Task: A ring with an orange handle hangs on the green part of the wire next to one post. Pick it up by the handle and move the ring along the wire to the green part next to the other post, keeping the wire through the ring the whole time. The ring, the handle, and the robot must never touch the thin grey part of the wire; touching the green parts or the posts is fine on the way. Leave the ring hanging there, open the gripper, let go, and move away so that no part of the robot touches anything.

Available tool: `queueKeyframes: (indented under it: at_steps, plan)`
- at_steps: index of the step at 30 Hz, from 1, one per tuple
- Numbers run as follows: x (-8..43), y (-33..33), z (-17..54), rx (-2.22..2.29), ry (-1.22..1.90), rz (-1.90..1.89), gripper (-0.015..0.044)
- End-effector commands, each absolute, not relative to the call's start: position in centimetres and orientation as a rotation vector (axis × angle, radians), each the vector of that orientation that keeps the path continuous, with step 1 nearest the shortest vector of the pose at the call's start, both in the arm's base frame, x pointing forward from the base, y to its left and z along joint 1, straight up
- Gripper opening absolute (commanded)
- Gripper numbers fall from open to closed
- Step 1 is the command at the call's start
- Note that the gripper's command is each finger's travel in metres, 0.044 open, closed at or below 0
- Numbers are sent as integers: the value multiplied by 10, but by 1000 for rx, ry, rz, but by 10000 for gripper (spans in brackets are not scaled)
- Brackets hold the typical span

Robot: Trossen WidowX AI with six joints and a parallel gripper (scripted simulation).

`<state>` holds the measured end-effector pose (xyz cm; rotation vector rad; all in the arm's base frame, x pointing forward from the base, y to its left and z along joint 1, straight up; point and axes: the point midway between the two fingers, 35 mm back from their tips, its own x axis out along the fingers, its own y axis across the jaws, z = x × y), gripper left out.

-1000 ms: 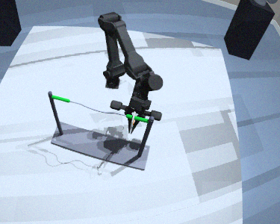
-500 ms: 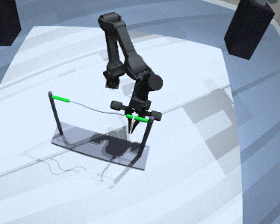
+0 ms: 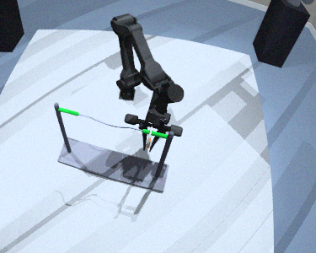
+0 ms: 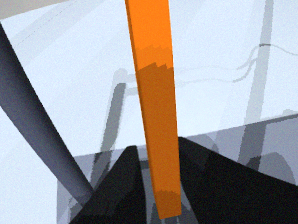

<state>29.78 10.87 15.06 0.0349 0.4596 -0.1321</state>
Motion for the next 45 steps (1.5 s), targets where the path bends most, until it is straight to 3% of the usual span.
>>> queueKeyframes:
  at_steps: [1, 14, 38, 45]
  plan:
    - [294, 110, 152, 36, 461, -134, 160]
    - [254, 115, 172, 41, 462, -136, 160]
    - [253, 115, 172, 41, 462, -136, 160]
    - [211, 119, 194, 34, 459, -130, 344]
